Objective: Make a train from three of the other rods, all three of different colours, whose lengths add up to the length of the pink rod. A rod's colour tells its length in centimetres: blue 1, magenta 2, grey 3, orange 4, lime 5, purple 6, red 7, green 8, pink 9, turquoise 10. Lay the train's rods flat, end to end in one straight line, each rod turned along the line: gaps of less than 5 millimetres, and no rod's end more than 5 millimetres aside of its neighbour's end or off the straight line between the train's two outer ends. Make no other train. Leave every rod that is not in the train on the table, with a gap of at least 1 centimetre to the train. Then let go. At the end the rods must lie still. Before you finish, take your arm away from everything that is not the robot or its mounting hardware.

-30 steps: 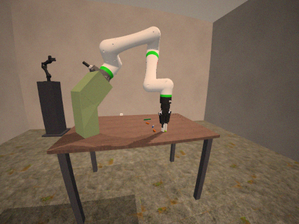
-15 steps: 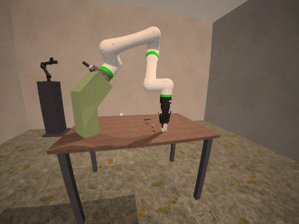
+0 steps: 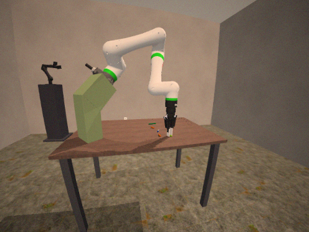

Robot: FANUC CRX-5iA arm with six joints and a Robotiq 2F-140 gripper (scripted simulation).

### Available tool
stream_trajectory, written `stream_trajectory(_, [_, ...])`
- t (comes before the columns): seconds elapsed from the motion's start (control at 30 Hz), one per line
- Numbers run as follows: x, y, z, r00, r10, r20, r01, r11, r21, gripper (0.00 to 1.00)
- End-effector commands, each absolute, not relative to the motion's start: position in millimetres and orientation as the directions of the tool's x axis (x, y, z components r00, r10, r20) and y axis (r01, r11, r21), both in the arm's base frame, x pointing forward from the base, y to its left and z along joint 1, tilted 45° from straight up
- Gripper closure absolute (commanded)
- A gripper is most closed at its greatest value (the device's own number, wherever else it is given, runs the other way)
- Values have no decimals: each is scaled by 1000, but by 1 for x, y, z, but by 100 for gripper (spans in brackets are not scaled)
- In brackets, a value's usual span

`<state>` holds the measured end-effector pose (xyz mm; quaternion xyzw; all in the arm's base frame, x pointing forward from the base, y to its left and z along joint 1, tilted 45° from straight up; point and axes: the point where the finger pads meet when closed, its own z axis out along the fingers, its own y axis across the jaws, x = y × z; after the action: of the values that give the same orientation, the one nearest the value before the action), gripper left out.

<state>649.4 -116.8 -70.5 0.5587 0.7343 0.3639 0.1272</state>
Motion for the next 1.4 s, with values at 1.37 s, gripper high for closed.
stream_trajectory(1.37, [636, -126, -55, -343, 913, 220, 728, 111, 677, 97])
